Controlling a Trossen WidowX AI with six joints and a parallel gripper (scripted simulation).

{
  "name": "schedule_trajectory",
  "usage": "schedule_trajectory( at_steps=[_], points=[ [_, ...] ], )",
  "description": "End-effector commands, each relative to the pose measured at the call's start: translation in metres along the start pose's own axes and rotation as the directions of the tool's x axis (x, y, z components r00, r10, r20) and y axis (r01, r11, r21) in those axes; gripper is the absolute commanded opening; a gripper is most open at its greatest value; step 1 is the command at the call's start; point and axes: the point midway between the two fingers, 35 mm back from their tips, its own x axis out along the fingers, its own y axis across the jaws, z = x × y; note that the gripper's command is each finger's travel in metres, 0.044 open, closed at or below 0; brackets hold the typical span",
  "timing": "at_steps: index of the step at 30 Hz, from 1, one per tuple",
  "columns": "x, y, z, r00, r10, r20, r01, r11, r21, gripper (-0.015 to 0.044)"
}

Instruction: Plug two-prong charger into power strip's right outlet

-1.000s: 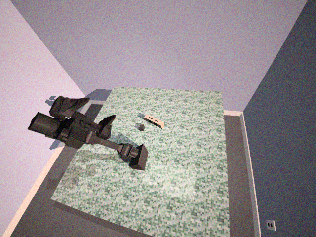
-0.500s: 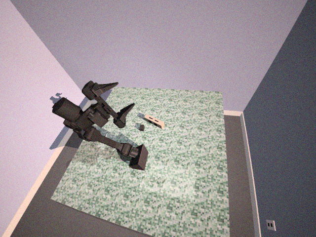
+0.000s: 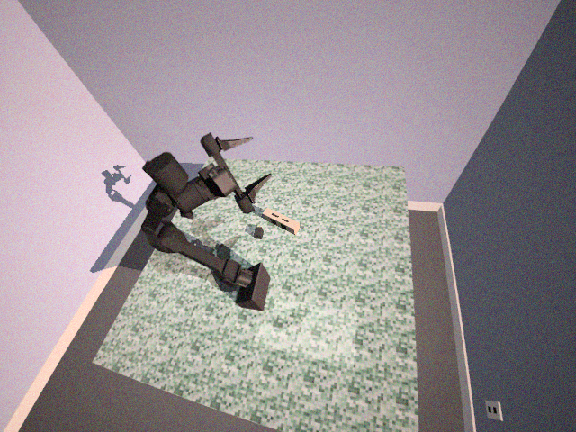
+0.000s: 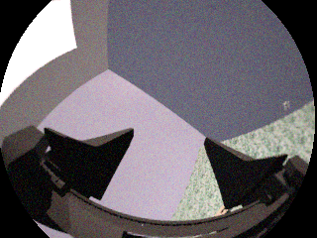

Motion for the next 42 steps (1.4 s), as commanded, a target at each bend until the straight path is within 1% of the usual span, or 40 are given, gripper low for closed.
schedule_trajectory(
  at_steps=[1, 11, 22, 30, 42],
  points=[
    [0.019, -0.007, -0.027, 0.997, -0.034, -0.071, 0.029, 0.998, -0.064, 0.0440],
    [0.053, -0.025, -0.087, 0.971, -0.112, -0.211, 0.067, 0.976, -0.209, 0.0440],
    [0.079, -0.050, -0.156, 0.914, -0.206, -0.350, 0.068, 0.926, -0.370, 0.0440],
    [0.090, -0.071, -0.205, 0.857, -0.276, -0.436, 0.039, 0.877, -0.480, 0.0440],
    [0.093, -0.104, -0.273, 0.756, -0.376, -0.536, -0.046, 0.787, -0.616, 0.0440]
  ],
)
